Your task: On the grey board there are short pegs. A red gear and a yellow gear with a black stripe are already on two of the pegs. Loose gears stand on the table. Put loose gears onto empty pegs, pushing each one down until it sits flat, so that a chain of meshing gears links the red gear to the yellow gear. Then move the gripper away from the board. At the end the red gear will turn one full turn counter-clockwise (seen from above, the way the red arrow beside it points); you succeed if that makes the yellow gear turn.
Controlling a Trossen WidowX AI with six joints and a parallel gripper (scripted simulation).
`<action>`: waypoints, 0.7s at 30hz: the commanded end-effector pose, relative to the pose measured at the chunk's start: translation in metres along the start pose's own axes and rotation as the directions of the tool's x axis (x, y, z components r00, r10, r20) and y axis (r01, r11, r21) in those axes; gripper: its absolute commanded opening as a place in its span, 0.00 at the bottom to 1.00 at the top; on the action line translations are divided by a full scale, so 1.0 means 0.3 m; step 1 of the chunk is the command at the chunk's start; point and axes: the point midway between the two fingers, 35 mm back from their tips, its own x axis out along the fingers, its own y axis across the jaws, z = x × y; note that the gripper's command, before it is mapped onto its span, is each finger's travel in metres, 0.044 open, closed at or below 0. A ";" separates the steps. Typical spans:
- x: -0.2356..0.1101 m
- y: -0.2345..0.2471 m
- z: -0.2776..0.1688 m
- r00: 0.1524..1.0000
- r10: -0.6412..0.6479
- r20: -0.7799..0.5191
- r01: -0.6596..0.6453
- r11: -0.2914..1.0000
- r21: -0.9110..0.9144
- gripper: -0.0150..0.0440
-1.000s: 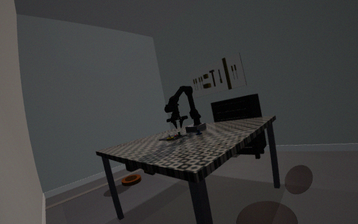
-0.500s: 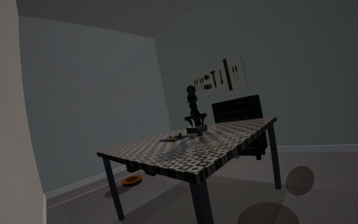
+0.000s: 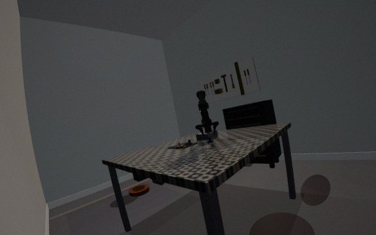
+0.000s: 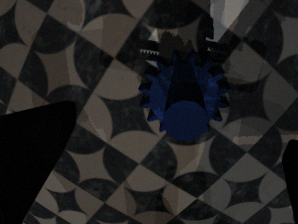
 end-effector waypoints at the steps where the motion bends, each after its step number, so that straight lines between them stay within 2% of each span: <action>1: 0.028 -0.003 -0.007 1.000 -0.006 -0.009 0.006 1.000 0.005 1.00; 13: 0.091 -0.003 -0.011 1.000 -0.006 -0.010 0.006 1.000 0.005 1.00; 21: 0.095 -0.003 -0.011 1.000 -0.006 -0.010 0.006 1.000 0.005 1.00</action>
